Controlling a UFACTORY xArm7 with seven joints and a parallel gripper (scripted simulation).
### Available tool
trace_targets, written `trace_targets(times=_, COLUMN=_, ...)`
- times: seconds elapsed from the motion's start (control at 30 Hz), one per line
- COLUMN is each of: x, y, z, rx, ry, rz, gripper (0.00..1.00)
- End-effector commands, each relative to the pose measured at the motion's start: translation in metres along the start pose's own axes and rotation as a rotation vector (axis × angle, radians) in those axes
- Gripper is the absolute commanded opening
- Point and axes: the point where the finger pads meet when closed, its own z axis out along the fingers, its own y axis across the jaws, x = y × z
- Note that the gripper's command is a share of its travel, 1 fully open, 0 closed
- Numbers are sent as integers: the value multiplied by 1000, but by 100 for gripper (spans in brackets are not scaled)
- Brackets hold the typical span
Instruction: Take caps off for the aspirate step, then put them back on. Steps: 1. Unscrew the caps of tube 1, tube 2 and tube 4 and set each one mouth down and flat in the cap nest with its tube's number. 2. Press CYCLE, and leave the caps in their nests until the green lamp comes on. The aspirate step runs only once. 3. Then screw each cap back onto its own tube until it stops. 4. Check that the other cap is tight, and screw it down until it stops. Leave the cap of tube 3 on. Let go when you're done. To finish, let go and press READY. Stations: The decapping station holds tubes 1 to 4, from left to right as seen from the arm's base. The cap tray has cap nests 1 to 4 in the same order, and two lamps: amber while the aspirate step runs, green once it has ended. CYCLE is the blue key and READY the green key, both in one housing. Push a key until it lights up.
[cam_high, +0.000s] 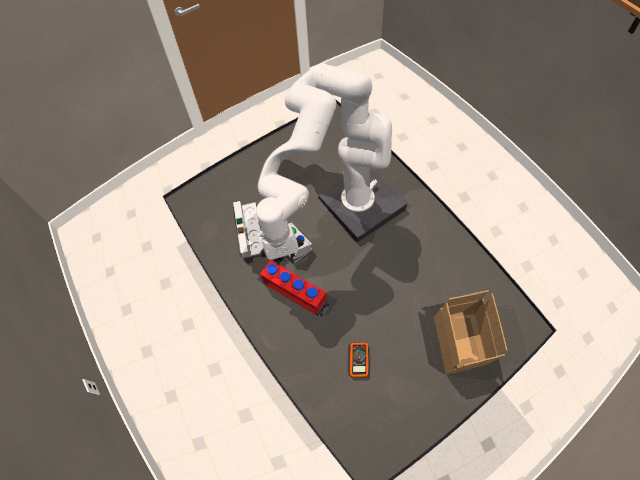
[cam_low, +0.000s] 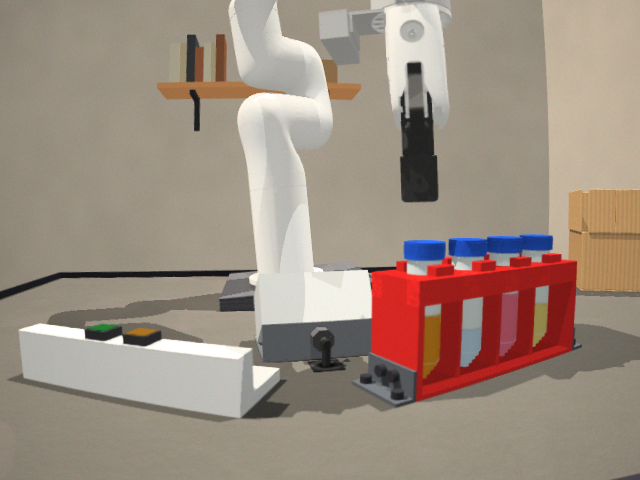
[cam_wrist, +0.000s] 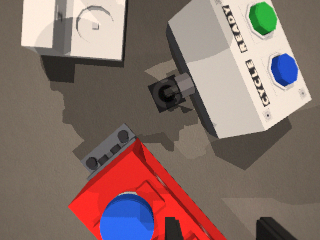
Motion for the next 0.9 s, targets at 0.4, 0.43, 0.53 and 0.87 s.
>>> trace_targets(times=0.4, x=-97, y=42, z=2, rx=25, ry=22, rz=63, gripper=46)
trace_targets(times=0.43, x=-103, y=45, z=2, rx=25, ry=22, rz=63, gripper=46)
trace_targets(times=0.53, x=-114, y=50, z=3, rx=24, ry=22, rz=63, gripper=46)
trace_targets(times=0.87, x=-123, y=54, z=3, rx=24, ry=22, rz=63, gripper=46)
